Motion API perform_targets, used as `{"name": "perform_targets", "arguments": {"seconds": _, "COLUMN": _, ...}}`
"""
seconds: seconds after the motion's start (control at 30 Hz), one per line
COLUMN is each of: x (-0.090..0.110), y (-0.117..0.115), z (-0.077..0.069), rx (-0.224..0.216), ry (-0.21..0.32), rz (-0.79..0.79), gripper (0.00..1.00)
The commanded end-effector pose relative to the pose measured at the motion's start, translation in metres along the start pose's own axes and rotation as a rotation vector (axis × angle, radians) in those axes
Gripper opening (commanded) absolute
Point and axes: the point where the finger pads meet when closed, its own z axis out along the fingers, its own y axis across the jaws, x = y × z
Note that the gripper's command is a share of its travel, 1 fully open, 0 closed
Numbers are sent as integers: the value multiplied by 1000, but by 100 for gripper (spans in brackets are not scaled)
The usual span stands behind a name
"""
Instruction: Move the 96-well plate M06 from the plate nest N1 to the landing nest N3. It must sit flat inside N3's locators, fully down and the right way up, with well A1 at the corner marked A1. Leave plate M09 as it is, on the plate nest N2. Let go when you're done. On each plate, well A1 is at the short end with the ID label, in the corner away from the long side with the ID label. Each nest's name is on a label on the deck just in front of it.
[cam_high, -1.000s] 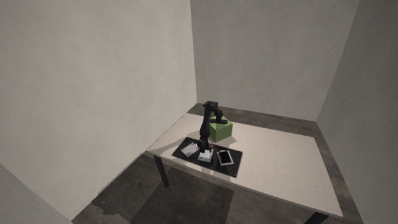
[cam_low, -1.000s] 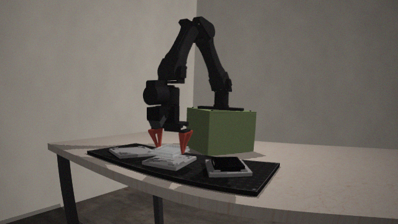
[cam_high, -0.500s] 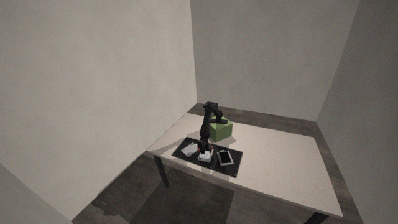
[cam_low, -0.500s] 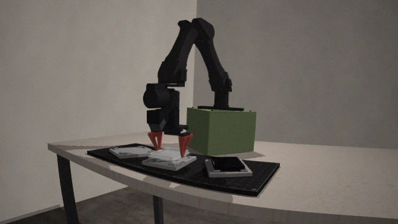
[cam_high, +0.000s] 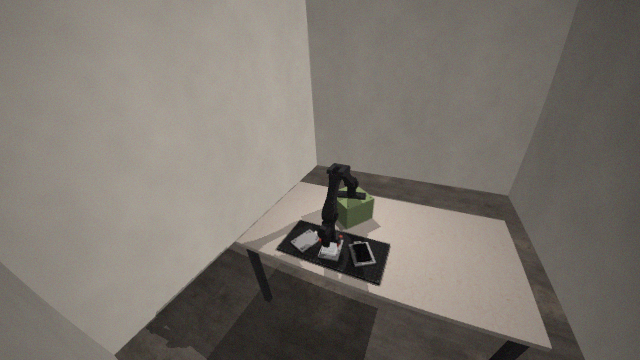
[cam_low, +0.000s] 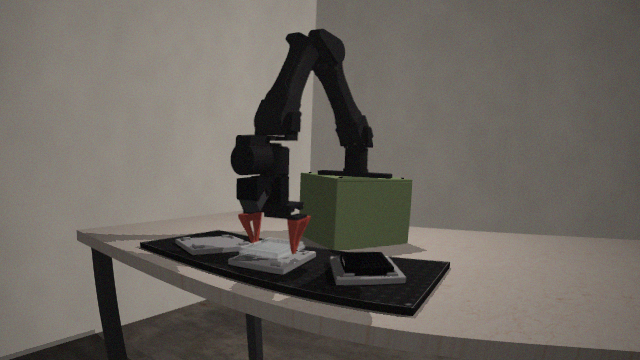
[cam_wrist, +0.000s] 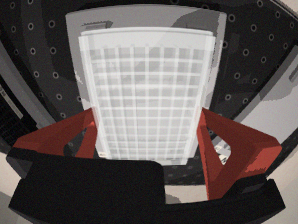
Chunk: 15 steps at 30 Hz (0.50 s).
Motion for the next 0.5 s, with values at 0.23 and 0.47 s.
{"name": "perform_targets", "arguments": {"seconds": 0.23, "x": -6, "y": 2, "z": -9, "rx": 4, "ry": -39, "rz": -2, "gripper": 0}}
{"name": "perform_targets", "arguments": {"seconds": 0.47, "x": -16, "y": 1, "z": -12, "rx": 8, "ry": -63, "rz": -3, "gripper": 0}}
